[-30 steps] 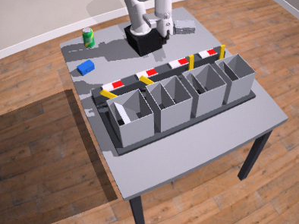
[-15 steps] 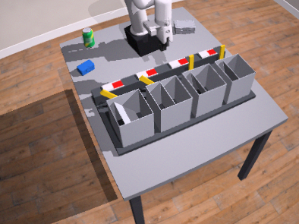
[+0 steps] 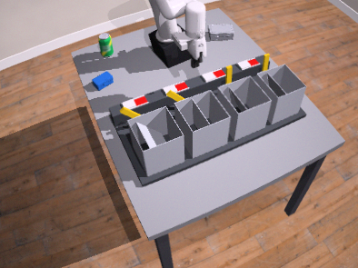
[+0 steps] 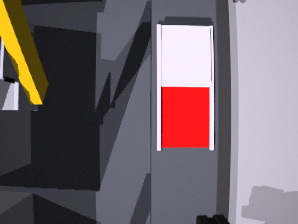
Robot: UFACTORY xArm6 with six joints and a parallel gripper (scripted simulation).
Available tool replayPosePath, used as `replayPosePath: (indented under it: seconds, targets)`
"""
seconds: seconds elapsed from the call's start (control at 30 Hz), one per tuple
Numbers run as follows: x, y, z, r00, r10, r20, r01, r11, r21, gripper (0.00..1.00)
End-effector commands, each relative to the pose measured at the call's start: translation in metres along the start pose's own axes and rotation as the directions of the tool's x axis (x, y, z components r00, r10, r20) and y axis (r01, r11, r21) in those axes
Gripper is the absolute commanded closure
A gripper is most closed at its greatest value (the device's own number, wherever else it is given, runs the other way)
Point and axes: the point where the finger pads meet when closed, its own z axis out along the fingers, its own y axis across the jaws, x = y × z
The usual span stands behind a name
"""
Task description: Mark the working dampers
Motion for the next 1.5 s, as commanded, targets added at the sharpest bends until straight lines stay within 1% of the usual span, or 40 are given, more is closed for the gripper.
replayPosePath:
  seconds: [0.0,0.27,1.47]
  targets:
    - [0.0001,-0.0021,0.0072,1.000,0.001,-0.001,-0.001,1.000,0.004,1.00]
    - [0.0001,-0.0021,0.0109,1.000,0.001,-0.001,-0.001,1.000,0.004,1.00]
    - [0.0001,-0.0021,0.0102,1.000,0.001,-0.001,-0.001,1.000,0.004,1.00]
